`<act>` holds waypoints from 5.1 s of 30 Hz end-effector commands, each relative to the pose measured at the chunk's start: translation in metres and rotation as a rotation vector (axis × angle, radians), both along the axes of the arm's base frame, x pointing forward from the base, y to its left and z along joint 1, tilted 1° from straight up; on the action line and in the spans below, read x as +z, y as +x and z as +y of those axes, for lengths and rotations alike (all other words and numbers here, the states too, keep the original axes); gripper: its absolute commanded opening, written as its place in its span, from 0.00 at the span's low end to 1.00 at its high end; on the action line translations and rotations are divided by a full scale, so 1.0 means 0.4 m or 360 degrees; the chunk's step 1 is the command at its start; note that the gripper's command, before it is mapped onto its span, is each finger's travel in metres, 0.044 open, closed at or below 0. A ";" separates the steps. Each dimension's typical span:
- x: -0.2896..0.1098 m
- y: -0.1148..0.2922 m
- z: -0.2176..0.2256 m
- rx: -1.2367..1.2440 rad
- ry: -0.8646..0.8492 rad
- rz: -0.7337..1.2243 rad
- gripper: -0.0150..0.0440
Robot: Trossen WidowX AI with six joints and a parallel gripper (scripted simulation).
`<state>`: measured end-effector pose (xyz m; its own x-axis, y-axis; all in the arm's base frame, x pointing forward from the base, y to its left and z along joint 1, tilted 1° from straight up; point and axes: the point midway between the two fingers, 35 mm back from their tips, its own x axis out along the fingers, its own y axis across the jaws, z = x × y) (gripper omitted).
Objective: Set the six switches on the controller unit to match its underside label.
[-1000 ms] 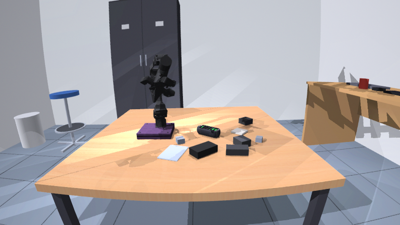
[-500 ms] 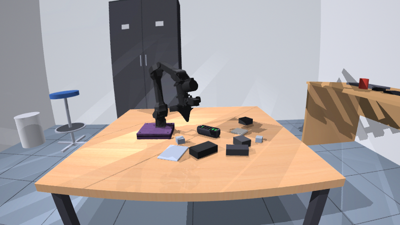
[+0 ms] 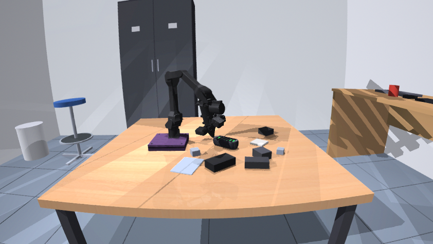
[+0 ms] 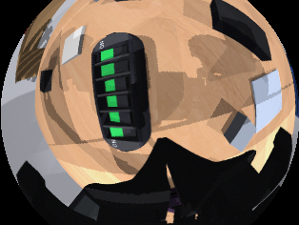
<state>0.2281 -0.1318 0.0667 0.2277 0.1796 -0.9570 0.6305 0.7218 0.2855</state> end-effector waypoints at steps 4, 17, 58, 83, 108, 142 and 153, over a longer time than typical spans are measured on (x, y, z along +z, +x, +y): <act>-0.024 0.003 0.009 -0.0006 0.0032 0.0007 0.25; -0.077 0.006 0.007 -0.0006 0.0032 0.0008 0.25; -0.142 0.018 0.023 -0.0006 0.0033 0.0008 0.25; -0.142 0.042 0.050 -0.0006 0.0034 0.0006 0.25; -0.142 0.048 0.055 -0.0006 0.0035 0.0006 0.25; 0.006 0.065 -0.006 -0.0034 -0.0029 0.0163 0.25; 0.014 0.212 -0.006 0.0041 -0.0237 0.0399 0.25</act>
